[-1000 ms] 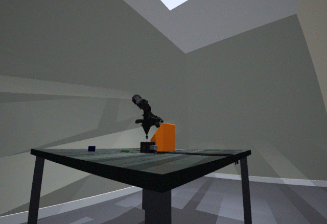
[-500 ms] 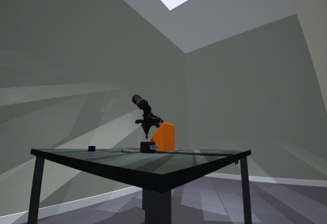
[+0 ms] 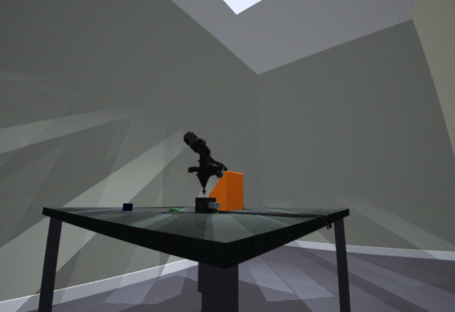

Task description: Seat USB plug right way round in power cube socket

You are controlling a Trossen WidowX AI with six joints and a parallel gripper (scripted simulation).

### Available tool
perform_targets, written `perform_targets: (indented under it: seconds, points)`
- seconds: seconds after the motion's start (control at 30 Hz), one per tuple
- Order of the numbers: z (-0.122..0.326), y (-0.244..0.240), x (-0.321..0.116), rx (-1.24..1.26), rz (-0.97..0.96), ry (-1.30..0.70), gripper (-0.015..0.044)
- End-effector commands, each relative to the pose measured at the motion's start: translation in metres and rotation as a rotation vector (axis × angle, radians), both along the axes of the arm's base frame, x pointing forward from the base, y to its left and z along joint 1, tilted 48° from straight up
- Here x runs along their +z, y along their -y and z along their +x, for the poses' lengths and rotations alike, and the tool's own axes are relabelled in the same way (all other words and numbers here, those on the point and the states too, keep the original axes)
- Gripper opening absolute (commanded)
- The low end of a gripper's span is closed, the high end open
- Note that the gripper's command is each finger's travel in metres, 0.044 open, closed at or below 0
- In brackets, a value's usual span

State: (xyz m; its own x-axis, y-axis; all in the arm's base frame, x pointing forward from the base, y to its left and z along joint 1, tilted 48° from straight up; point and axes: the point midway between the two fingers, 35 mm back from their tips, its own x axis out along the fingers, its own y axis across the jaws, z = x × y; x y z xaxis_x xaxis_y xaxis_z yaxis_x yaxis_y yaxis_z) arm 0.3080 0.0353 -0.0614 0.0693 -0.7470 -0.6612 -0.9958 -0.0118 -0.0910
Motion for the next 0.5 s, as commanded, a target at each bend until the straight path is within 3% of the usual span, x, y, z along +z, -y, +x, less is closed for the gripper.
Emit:
perform_targets:
  seconds: [0.0,0.47]
  points:
    - [-0.0001,0.0011,-0.0006,-0.004,-0.006,0.006,0.0000]
    - [-0.0001,0.0029,-0.0012,-0.008,-0.011,0.010,0.0000]
